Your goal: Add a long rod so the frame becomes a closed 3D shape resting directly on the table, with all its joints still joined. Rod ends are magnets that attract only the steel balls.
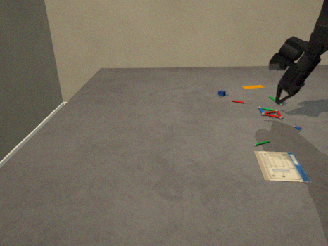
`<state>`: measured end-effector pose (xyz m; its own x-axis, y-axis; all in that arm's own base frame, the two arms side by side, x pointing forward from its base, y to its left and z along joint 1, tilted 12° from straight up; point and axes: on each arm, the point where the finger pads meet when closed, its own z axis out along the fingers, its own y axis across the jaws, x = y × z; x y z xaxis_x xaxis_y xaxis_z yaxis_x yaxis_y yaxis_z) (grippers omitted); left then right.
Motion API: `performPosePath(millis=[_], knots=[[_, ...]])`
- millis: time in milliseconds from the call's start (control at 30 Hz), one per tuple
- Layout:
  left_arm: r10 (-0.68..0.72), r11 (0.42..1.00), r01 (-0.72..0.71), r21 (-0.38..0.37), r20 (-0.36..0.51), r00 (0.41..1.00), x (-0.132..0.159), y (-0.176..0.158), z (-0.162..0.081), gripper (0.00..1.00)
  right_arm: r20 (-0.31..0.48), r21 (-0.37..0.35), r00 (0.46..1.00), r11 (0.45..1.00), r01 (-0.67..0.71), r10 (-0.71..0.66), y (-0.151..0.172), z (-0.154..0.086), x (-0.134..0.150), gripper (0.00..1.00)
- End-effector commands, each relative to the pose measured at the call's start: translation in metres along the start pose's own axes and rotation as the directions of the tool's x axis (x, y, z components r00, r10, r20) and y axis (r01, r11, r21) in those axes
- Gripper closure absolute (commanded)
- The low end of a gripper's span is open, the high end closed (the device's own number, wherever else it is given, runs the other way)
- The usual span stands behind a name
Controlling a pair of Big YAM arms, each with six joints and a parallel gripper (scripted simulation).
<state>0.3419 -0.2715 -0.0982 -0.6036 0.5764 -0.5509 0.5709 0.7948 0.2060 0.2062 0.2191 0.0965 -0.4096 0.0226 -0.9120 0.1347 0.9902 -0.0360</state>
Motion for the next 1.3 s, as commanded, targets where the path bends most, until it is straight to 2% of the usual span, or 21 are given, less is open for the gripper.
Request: performPosePath(millis=[0, 467, 600, 1100, 1267], knots=[[0.052, 0.999, -0.052, 0.006, 0.045, 0.998, 0.0017, -0.0052, 0.0033, 1.00, 0.002, -0.007, 1.000, 1.000, -0.024, 0.024, 0.0083, -0.0020, -0.0056, 0.00], [0.128, 0.992, -0.127, -0.021, 0.248, 0.960, -0.0003, 0.0031, 0.0046, 1.00, 0.002, -0.007, 1.000, 1.000, -0.024, 0.024, 0.0083, -0.0020, -0.0056, 0.00], [0.132, 0.991, -0.131, -0.022, 0.273, 0.953, 0.0012, 0.0030, 0.0044, 1.00, 0.002, -0.007, 1.000, 1.000, -0.024, 0.024, 0.0083, -0.0020, -0.0056, 0.00], [0.227, 0.973, -0.223, -0.065, 0.474, 0.851, 0.0001, 0.0037, 0.0035, 1.00, 0.002, -0.007, 1.000, 1.000, -0.024, 0.024, 0.0083, -0.0020, -0.0056, 0.00], [0.240, 0.969, -0.236, -0.074, 0.510, 0.826, -0.0011, 0.0036, 0.0039, 1.00, 0.002, -0.007, 1.000, 1.000, -0.024, 0.024, 0.0083, -0.0020, -0.0056, 0.00]])
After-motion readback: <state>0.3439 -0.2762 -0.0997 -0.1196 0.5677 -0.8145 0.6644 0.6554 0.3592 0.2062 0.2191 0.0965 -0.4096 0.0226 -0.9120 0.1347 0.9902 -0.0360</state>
